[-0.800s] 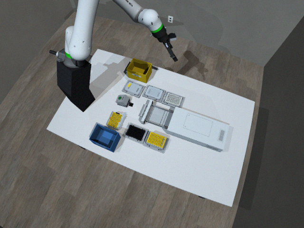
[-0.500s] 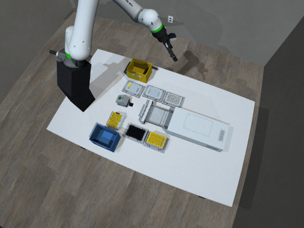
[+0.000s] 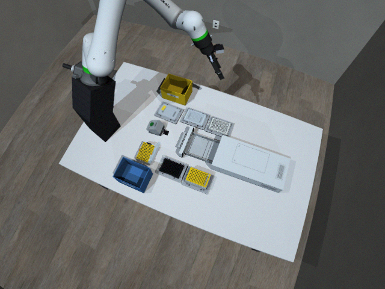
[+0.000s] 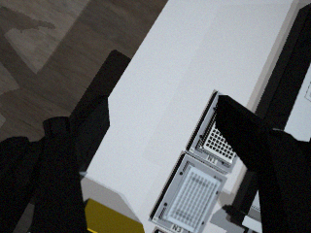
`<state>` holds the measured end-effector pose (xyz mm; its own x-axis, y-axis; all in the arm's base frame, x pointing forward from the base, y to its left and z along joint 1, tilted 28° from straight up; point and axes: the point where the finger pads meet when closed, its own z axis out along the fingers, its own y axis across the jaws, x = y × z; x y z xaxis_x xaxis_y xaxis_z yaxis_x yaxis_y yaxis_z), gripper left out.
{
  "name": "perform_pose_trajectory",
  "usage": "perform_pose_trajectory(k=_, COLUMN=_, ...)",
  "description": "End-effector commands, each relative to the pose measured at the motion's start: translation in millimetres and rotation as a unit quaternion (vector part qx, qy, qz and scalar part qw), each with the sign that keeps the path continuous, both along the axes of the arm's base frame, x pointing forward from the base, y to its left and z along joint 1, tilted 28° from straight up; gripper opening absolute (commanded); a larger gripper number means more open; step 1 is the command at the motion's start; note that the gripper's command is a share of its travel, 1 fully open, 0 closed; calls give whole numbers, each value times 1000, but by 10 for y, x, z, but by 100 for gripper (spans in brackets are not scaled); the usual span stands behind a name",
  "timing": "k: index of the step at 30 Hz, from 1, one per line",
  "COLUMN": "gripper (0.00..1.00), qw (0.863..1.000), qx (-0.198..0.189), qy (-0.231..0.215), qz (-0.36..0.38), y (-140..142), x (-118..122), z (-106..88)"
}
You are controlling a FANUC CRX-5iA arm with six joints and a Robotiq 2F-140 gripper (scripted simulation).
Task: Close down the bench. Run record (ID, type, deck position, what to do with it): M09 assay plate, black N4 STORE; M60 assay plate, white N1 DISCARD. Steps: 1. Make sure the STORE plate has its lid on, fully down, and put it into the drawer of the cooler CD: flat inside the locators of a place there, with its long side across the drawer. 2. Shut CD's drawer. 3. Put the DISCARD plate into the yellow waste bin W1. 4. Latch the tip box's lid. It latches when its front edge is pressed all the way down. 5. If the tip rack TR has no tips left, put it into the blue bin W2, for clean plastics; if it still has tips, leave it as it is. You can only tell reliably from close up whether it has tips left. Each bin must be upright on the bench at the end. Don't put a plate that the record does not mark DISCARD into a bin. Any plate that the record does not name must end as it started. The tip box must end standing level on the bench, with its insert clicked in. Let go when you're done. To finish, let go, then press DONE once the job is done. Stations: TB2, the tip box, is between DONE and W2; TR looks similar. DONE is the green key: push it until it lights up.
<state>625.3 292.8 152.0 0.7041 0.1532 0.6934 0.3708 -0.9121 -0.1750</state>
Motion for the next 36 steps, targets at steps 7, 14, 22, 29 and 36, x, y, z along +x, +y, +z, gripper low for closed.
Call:
perform_pose_trajectory(k=7, gripper=10, qw=1000, qx=-10, qy=13, qz=-16, y=-382, x=60, z=-229)
perform_pose_trajectory(k=14, gripper=10, qw=999, qx=-21, qy=32, qz=-34, y=-593, x=65, z=-362)
perform_pose_trajectory(k=22, gripper=10, qw=996, qx=-31, qy=58, qz=-52, y=-907, x=59, z=-562)
perform_pose_trajectory(k=29, gripper=10, qw=996, qx=-34, qy=66, qz=-58, y=-1115, x=34, z=-699)
perform_pose_trajectory(k=36, gripper=10, qw=991, qx=-41, qy=100, qz=-78, y=-1390, x=-17, z=-883)
